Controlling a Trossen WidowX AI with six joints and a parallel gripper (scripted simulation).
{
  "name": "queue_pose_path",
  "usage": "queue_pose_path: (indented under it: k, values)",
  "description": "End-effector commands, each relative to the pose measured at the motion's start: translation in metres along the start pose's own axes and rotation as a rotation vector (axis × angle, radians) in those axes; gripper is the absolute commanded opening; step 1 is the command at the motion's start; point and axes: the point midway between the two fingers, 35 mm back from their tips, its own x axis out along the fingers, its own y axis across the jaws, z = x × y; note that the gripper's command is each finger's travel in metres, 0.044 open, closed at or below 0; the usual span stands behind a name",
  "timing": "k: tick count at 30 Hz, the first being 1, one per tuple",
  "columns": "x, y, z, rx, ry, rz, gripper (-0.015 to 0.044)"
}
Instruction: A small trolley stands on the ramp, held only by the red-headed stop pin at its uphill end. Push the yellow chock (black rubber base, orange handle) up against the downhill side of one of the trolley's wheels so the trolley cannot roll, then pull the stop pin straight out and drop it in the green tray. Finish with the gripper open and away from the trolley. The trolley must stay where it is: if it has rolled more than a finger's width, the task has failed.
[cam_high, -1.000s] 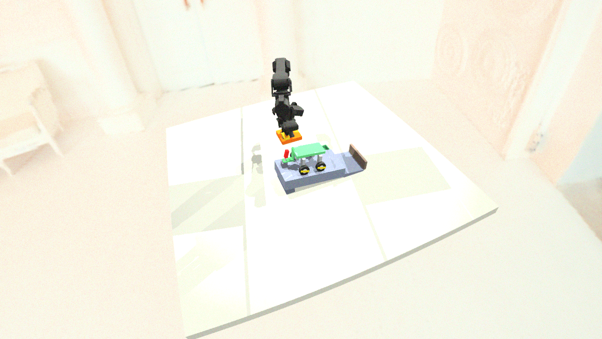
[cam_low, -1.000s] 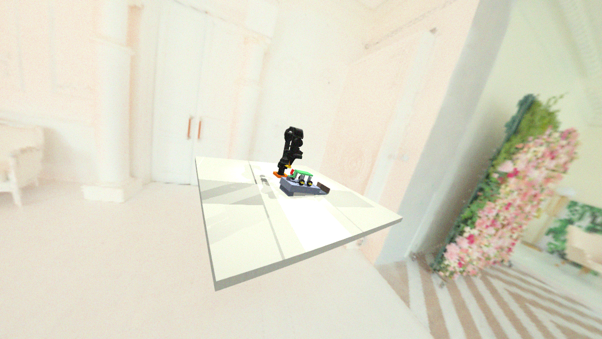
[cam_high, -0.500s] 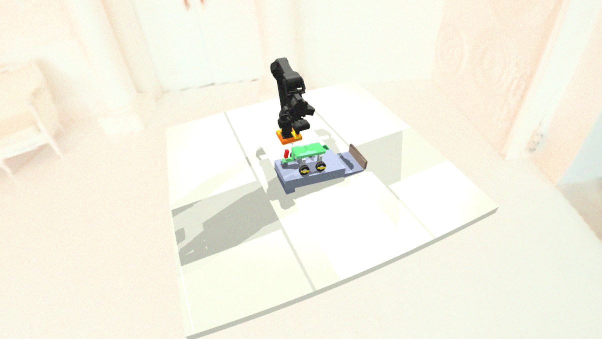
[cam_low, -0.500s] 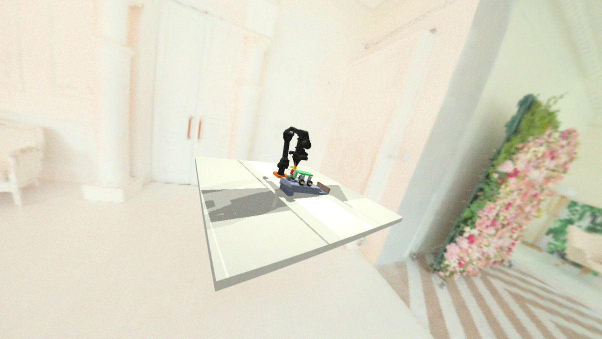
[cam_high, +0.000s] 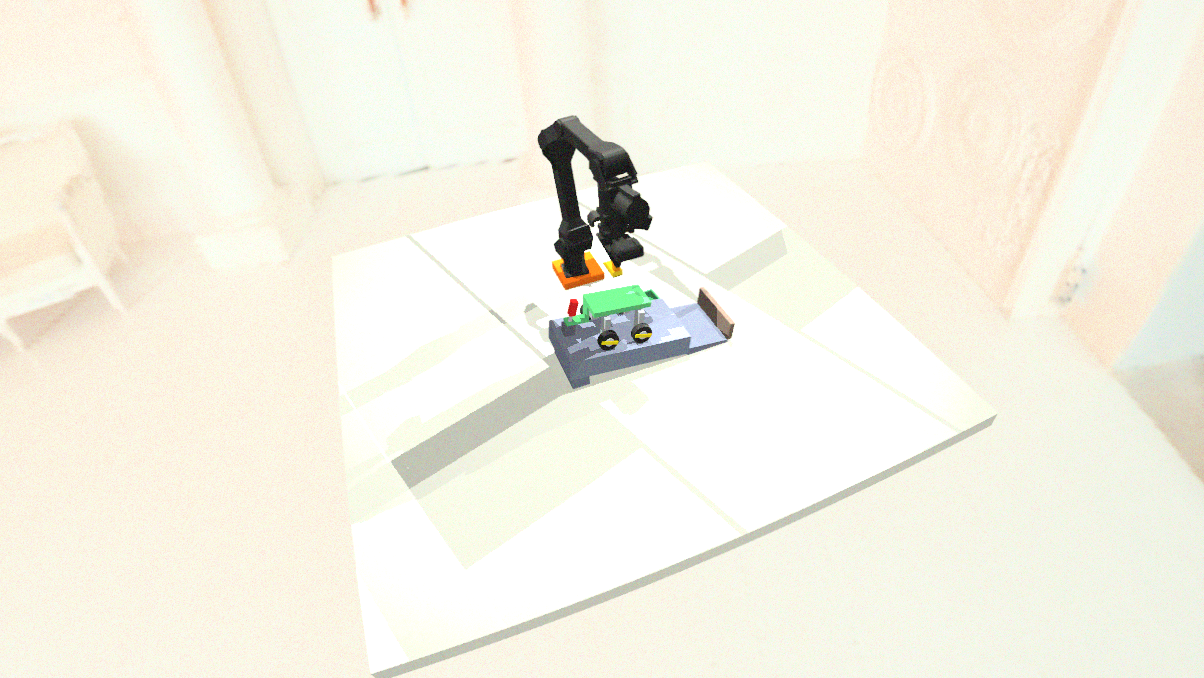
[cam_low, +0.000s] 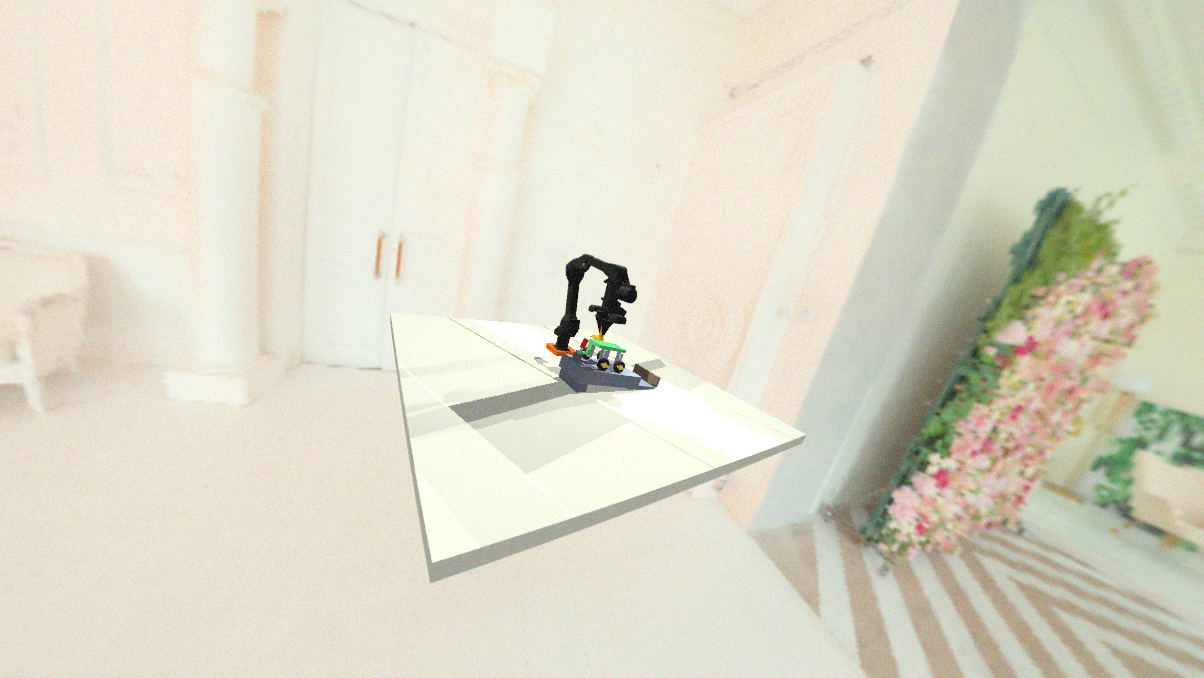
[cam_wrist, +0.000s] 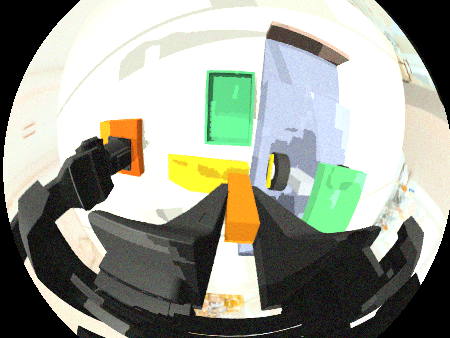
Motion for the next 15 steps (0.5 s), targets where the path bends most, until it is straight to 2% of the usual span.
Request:
queue_pose_path:
  k: [1, 15]
  values:
    - [0.0, -0.003, 0.013, 0.003, 0.002, -0.007, 0.0]
    - [0.006, -0.013, 0.067, 0.003, -0.003, -0.008, 0.0]
